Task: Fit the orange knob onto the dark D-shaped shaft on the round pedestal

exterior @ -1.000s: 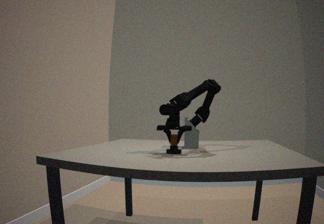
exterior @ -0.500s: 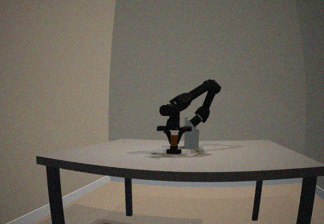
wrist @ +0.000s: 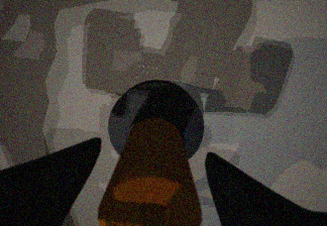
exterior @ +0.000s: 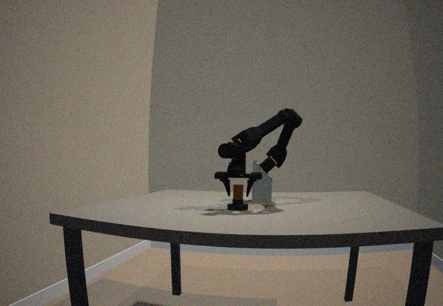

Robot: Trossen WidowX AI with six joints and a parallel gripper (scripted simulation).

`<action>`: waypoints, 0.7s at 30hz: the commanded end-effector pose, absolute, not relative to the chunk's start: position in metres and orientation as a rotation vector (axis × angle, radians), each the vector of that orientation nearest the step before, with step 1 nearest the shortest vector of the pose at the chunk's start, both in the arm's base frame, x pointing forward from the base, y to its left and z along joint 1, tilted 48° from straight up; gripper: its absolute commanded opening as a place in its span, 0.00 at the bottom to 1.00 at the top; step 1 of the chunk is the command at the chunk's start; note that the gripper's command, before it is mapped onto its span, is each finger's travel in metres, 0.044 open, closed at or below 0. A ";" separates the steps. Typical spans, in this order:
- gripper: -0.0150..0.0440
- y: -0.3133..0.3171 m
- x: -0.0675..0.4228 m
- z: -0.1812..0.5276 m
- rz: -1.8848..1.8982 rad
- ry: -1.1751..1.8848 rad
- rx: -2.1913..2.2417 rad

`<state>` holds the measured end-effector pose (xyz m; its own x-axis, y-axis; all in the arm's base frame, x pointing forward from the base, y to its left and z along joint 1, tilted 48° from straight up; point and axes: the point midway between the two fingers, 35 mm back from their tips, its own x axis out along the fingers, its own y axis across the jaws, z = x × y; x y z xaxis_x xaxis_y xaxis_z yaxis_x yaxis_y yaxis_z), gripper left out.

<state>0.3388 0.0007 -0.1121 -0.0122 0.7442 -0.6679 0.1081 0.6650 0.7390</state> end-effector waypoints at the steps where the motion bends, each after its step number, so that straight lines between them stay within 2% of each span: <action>1: 1.00 0.000 0.339 -0.112 0.581 1.525 0.738; 9: 1.00 -0.002 0.340 -0.110 0.580 1.525 0.737; 15: 1.00 -0.069 0.341 -0.050 0.579 1.526 0.732; 21: 1.00 -0.073 0.342 -0.050 0.580 1.526 0.732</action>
<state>0.3439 -0.0712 -0.0530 0.0085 0.7391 -0.6735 0.1143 0.6684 0.7350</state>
